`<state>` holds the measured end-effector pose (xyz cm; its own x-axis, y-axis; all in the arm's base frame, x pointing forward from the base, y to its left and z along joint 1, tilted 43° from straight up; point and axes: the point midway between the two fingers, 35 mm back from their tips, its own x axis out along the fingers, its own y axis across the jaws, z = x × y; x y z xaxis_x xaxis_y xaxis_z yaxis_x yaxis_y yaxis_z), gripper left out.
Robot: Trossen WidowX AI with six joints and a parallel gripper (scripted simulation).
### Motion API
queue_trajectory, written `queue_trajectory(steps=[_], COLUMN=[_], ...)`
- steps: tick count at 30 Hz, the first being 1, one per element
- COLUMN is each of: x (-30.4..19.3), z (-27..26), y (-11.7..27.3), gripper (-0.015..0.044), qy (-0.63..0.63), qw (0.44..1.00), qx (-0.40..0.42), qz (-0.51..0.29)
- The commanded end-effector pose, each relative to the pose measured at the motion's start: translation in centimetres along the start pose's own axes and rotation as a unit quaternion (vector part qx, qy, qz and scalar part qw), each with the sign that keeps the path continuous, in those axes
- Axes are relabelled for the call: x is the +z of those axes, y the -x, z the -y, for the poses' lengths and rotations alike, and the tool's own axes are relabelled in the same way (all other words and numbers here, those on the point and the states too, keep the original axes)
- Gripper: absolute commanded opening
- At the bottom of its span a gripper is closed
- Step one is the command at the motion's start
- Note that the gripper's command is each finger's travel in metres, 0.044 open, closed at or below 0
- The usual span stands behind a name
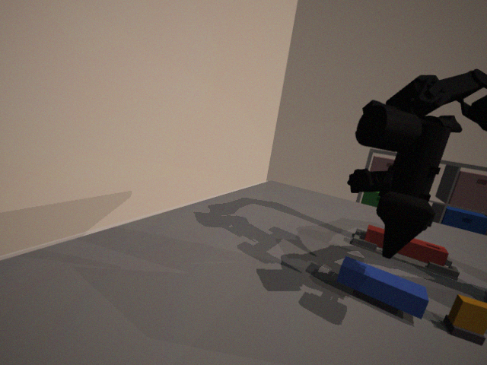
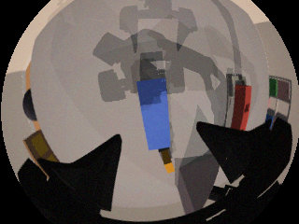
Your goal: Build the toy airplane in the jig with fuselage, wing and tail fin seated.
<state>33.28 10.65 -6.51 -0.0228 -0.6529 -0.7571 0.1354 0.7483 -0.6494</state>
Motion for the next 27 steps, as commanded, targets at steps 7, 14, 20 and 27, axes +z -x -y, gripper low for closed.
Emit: queue_trajectory(steps=[7,14,20,27], x=[-0.6,-0.6,-0.5,-0.5], z=[0.1,0.1,0.1,0.1], y=[-3.5,-3.8,-4.8,-5.9], gripper=[0.044,0.044,0.044,0.044], qy=[0.008,0.008,0.008,0.008], qw=[1.0,1.0,1.0,1.0], qx=[-0.01,-0.01,-0.01,-0.01], qz=[-0.007,-0.007,-0.007,-0.007])
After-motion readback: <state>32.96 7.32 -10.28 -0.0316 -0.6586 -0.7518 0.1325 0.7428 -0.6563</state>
